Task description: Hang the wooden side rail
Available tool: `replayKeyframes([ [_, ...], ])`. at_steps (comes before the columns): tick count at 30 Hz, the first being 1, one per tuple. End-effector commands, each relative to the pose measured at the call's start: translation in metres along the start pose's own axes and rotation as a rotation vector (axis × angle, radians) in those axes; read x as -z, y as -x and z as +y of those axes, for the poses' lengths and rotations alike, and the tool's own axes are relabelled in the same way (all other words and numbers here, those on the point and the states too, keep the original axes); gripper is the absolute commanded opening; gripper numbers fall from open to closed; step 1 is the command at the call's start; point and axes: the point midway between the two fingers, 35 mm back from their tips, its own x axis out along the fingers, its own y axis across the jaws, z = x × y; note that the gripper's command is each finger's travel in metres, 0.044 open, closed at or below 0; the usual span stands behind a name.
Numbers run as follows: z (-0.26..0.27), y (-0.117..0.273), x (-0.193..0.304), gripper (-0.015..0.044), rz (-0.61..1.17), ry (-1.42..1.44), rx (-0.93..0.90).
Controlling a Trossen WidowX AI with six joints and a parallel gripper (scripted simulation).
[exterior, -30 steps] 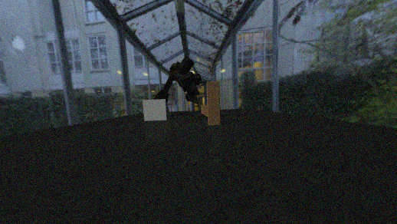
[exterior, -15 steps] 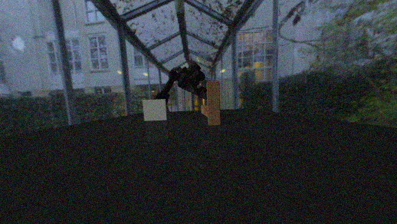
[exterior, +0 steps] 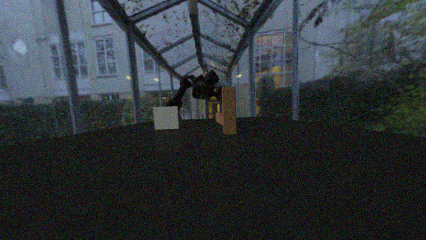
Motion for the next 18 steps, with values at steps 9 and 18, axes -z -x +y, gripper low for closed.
replayKeyframes([
  [9,0.0011,0.0008,-0.0002,0.0440,-0.008,-0.013,0.002],
  [18,0.0035,-0.0016,-0.0006,0.0440,0.027,0.080,0.007],
])
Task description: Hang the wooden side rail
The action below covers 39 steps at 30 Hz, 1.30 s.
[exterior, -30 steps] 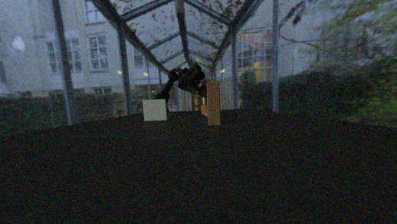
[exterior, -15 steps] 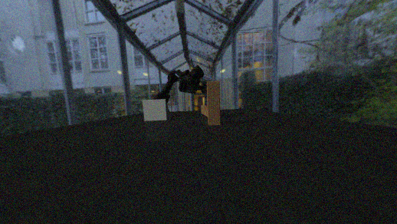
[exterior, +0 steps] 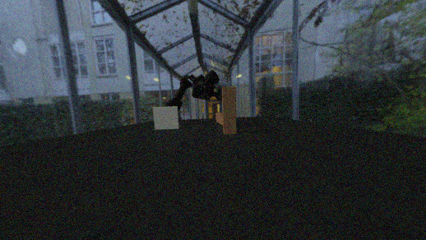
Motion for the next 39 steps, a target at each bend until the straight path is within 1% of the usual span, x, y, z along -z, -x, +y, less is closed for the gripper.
replayKeyframes([
  [1,0.004,-0.004,-0.001,0.0440,0.050,0.130,0.004],
  [10,0.019,-0.012,-0.002,0.0440,0.262,0.680,-0.056],
  [19,0.034,-0.012,-0.002,0.0440,0.434,1.194,-0.247],
  [25,0.045,-0.007,-0.002,0.0440,0.503,1.509,-0.440],
  [30,0.055,-0.002,-0.002,0.0440,0.518,1.750,-0.635],
  [35,0.065,0.006,-0.003,0.0440,0.485,1.969,-0.854],
  [39,0.074,0.013,-0.004,0.0440,0.419,2.127,-1.039],
])
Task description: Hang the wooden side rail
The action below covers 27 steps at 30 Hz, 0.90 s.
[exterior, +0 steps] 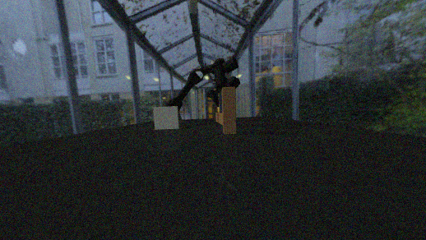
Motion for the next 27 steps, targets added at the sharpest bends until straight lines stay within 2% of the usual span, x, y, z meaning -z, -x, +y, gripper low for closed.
replayKeyframes([
  [1,0.004,0.013,-0.023,0.0440,-0.168,0.583,-0.177],
  [7,0.006,0.023,-0.035,0.0440,-0.290,0.860,-0.212],
  [24,0.006,0.023,-0.036,0.0440,-0.294,0.869,-0.213],
  [27,0.009,0.014,-0.037,0.0440,-0.294,0.869,-0.212],
])
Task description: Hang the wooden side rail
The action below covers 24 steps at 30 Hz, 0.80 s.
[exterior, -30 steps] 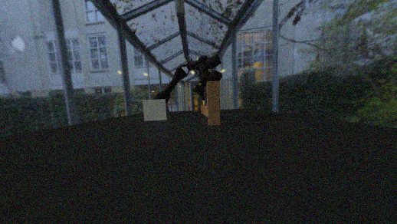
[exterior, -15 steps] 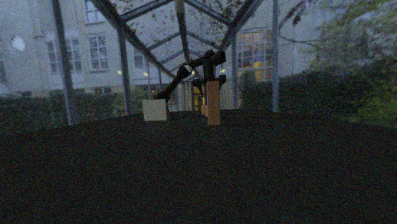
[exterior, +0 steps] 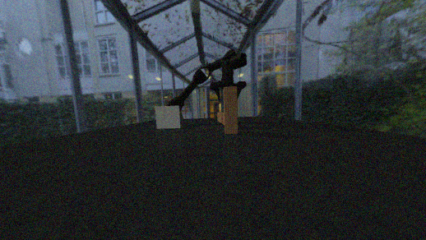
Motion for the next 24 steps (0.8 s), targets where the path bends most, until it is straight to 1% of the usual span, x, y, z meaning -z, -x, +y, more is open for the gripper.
replayKeyframes([
  [1,-0.001,-0.016,-0.001,0.0440,-0.008,0.012,-0.001],
  [4,-0.001,-0.033,-0.001,0.0440,-0.009,0.013,-0.001],
  [8,-0.001,-0.034,-0.001,0.0440,-0.009,0.013,-0.001],
  [13,-0.001,-0.048,-0.001,0.0440,-0.010,0.013,-0.001],
  [24,-0.002,-0.061,-0.001,0.0440,-0.009,0.013,0.000],
])
